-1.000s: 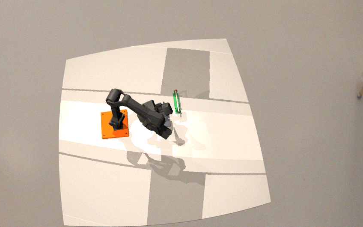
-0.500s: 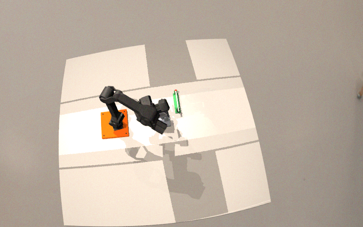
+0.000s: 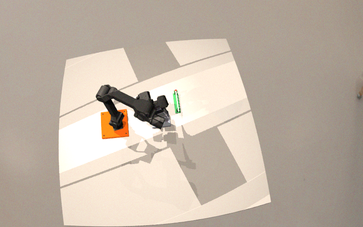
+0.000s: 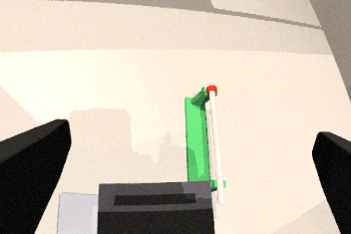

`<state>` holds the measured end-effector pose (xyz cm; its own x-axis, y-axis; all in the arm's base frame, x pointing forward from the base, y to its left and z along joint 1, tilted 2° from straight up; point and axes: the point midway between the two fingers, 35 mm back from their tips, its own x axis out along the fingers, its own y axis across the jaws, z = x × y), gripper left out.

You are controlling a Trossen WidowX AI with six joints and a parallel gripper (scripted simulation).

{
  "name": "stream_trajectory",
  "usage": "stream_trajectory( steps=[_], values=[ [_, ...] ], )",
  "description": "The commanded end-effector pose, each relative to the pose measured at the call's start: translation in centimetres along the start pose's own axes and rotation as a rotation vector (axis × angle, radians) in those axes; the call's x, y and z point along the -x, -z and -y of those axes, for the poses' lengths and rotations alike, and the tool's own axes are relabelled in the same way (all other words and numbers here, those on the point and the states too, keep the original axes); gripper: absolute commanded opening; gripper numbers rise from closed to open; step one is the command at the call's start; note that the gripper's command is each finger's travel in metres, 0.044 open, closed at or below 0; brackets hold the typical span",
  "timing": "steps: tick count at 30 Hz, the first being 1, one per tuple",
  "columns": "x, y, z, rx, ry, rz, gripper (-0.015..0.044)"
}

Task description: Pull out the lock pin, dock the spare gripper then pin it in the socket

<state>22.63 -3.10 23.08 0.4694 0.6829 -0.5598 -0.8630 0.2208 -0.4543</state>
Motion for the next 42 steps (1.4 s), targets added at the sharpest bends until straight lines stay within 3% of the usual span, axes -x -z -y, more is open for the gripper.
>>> stream_trajectory(
  steps=[1, 13, 23, 30, 42],
  values=[
    [0.3, -0.7, 0.4, -0.007, 0.011, -0.011, 0.0440],
    [0.8, -1.6, 0.8, -0.001, 0.028, -0.027, 0.0440],
    [-4.5, -7.1, -1.1, -0.002, 0.028, -0.034, 0.0180],
    [-5.3, -7.9, -0.9, -0.013, 0.023, -0.045, 0.0180],
    [-9.1, -4.0, 5.4, -0.099, -0.194, -0.428, 0.0180]
  ],
)
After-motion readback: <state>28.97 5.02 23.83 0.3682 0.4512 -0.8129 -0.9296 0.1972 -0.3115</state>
